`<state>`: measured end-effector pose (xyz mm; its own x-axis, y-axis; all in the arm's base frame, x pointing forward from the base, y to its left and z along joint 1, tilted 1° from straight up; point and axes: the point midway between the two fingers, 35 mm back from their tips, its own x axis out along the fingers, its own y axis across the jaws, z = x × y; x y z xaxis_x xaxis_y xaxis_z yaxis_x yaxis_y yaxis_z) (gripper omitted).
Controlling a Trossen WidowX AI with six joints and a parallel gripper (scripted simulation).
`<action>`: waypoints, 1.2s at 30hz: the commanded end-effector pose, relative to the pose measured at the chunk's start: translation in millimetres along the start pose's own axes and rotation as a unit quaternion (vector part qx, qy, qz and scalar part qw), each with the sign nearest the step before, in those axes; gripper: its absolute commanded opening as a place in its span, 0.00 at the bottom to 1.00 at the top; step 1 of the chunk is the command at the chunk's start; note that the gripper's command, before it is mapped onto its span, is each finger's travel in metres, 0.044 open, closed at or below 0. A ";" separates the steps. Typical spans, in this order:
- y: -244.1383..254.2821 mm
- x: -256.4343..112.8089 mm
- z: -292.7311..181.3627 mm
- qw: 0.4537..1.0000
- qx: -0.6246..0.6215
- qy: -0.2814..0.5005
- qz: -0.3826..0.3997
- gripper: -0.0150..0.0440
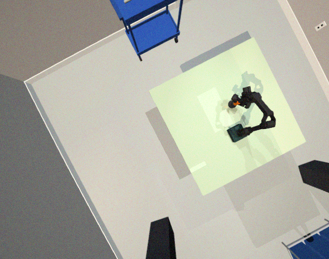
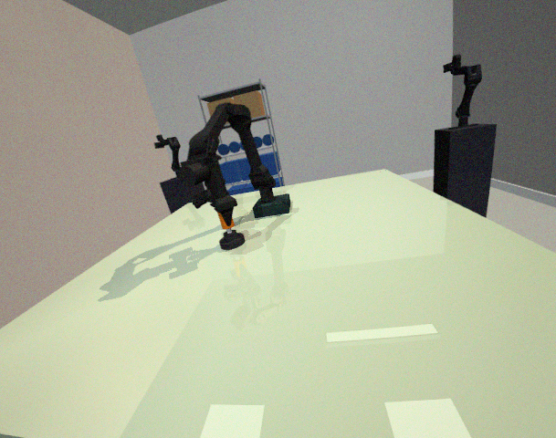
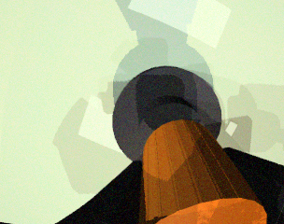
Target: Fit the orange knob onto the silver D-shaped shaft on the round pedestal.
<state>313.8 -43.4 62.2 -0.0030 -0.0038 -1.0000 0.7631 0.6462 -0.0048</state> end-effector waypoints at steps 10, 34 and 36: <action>5.3 -2.0 6.8 1.000 -0.009 -0.005 0.002 0.25; 2.7 -3.3 4.0 0.999 -0.035 -0.005 0.002 0.25; 2.2 -2.3 3.5 0.999 -0.035 -0.005 0.002 0.25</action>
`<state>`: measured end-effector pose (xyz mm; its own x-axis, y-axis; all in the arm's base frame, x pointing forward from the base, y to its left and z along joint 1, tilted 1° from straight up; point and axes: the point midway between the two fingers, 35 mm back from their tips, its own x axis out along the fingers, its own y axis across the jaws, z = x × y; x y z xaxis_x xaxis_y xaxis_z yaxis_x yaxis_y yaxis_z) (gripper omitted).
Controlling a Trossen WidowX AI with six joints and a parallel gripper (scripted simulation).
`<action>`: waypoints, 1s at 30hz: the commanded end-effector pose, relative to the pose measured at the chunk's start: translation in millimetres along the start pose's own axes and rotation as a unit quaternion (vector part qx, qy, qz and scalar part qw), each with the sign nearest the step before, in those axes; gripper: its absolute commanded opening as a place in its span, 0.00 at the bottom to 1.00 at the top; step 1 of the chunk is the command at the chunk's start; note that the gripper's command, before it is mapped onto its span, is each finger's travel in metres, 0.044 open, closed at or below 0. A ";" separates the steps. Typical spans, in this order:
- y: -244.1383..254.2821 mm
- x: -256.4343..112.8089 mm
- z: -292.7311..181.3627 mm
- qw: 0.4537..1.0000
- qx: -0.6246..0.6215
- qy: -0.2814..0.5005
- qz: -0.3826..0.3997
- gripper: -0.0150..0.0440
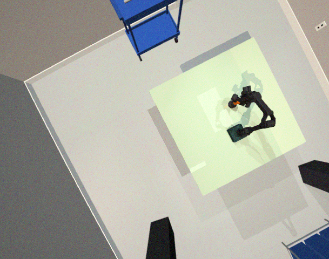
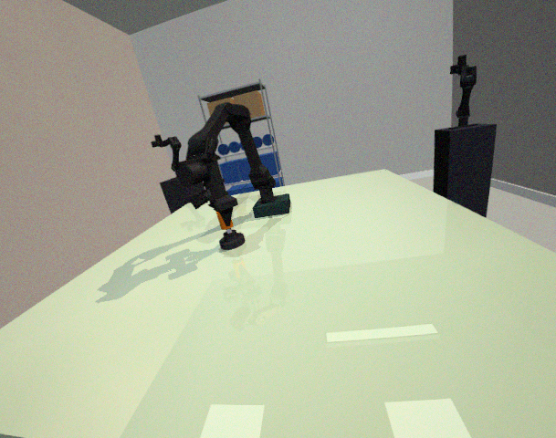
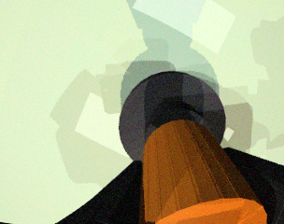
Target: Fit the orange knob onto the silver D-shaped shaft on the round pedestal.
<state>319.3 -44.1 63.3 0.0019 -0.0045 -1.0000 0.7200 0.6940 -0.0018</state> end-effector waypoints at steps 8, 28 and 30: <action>-2.8 3.5 -2.4 1.000 -0.003 -0.003 0.000 0.25; -2.1 4.5 -1.5 1.000 -0.010 -0.003 0.000 0.25; -2.1 4.5 -1.5 1.000 -0.010 -0.003 0.000 0.25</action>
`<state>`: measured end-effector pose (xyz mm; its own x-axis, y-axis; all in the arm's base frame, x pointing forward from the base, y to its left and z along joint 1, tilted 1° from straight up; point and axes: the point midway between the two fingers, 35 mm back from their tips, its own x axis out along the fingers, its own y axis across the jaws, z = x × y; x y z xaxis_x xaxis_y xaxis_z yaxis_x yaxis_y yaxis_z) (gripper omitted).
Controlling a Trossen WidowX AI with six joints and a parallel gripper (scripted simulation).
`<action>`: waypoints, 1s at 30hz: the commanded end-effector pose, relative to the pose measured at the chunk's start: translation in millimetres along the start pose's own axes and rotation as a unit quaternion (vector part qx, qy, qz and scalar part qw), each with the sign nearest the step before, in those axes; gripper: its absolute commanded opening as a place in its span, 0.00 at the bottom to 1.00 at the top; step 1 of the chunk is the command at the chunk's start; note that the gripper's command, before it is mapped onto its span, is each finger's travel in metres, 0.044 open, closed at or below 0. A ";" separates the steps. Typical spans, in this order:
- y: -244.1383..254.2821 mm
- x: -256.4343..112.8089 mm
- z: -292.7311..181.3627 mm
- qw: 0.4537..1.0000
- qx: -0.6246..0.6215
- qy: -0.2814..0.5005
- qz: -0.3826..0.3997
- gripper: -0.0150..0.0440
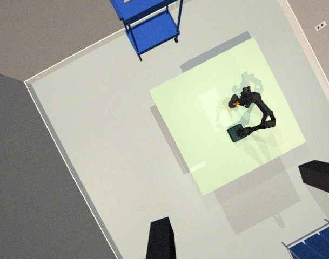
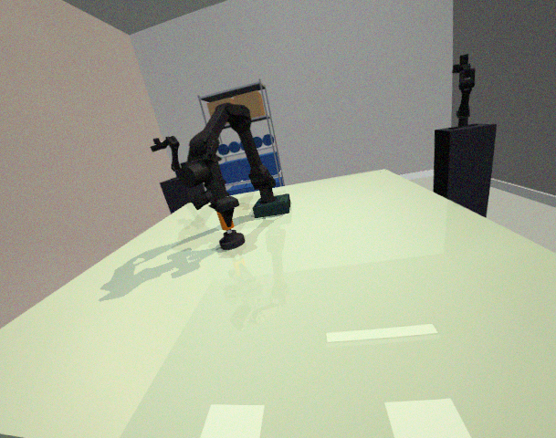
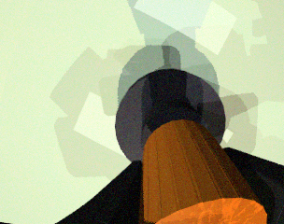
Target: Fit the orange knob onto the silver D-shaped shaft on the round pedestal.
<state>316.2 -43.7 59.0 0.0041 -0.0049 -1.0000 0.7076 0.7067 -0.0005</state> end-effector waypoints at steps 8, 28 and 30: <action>-0.2 0.3 1.0 1.000 -0.002 -0.002 -0.001 0.25; 0.4 -6.6 1.8 1.000 0.006 -0.002 -0.001 0.25; 0.3 -6.6 1.7 1.000 -0.008 -0.002 -0.001 0.25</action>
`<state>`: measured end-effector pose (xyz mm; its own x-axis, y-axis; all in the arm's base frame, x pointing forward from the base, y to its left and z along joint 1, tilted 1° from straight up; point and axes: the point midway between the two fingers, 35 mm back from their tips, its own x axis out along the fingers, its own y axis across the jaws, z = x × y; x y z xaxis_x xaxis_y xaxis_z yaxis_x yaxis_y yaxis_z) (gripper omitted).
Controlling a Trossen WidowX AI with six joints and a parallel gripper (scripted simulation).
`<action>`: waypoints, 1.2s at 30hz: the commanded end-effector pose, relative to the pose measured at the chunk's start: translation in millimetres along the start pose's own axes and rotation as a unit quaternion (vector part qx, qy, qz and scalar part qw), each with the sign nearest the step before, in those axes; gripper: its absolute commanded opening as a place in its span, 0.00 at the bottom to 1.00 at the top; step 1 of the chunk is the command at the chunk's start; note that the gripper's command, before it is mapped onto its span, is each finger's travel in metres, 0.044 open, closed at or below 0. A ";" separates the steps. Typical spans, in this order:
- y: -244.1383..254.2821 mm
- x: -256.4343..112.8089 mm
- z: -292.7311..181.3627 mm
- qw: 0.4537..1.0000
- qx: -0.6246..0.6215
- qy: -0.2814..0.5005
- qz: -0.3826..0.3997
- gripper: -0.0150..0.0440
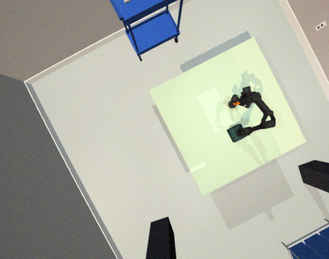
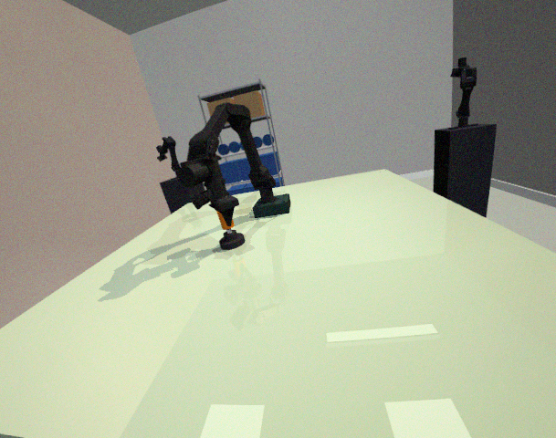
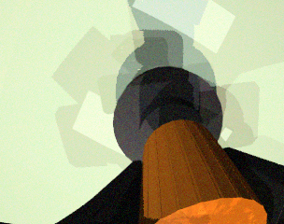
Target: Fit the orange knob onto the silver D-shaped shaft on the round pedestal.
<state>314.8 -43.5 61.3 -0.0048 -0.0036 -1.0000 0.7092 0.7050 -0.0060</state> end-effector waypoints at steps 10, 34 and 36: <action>3.6 0.2 5.9 1.000 -0.022 -0.006 0.002 0.25; 0.3 -3.3 1.4 0.999 -0.048 -0.006 0.002 0.25; 0.1 -2.4 1.1 0.999 -0.048 -0.006 0.002 0.25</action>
<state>317.1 -43.9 63.0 0.0020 -0.0046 -1.0000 0.6436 0.7653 -0.0022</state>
